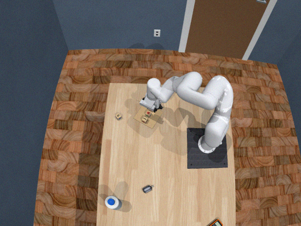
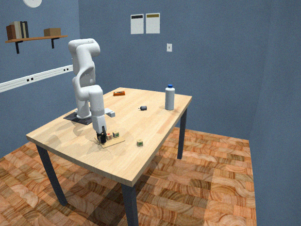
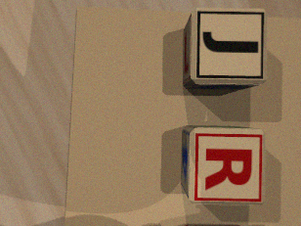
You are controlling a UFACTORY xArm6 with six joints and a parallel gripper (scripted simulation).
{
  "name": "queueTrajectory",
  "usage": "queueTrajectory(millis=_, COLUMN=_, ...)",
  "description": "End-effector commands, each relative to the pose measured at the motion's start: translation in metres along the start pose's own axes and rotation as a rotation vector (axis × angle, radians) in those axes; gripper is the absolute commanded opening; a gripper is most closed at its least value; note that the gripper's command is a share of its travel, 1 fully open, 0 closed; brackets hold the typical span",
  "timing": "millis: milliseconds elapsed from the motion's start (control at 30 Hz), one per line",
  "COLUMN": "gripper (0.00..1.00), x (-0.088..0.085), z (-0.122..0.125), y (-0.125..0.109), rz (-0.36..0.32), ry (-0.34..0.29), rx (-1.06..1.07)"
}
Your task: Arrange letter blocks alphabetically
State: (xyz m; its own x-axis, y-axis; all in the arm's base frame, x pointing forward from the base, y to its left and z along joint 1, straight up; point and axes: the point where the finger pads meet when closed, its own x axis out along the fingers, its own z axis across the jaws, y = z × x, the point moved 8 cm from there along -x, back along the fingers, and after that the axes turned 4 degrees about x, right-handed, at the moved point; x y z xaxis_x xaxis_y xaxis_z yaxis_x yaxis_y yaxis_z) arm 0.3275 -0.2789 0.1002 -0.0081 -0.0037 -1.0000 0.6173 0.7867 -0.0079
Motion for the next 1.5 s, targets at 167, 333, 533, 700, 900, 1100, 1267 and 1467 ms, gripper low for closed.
queueTrajectory(millis=167, gripper=0.48, x=-0.025, z=0.002, y=0.0, rz=0.0, ry=-0.006, rx=0.0)
queueTrajectory(millis=333, gripper=0.48, x=-0.046, z=0.002, y=0.0, rz=0.0, ry=-0.006, rx=0.0)
queueTrajectory(millis=533, gripper=0.48, x=-0.076, z=0.002, y=0.0, rz=0.0, ry=-0.006, rx=0.0)
queueTrajectory(millis=700, gripper=0.48, x=-0.089, z=0.001, y=0.0, rz=0.0, ry=-0.006, rx=0.0)
queueTrajectory(millis=900, gripper=0.48, x=-0.091, z=0.001, y=0.0, rz=0.0, ry=-0.006, rx=0.0)
queueTrajectory(millis=1100, gripper=1.0, x=-0.091, z=0.001, y=0.0, rz=0.0, ry=-0.006, rx=0.0)
queueTrajectory(millis=1267, gripper=1.0, x=-0.091, z=0.001, y=0.0, rz=0.0, ry=-0.006, rx=0.0)
queueTrajectory(millis=1467, gripper=1.0, x=-0.091, z=0.001, y=0.0, rz=0.0, ry=-0.006, rx=0.0)
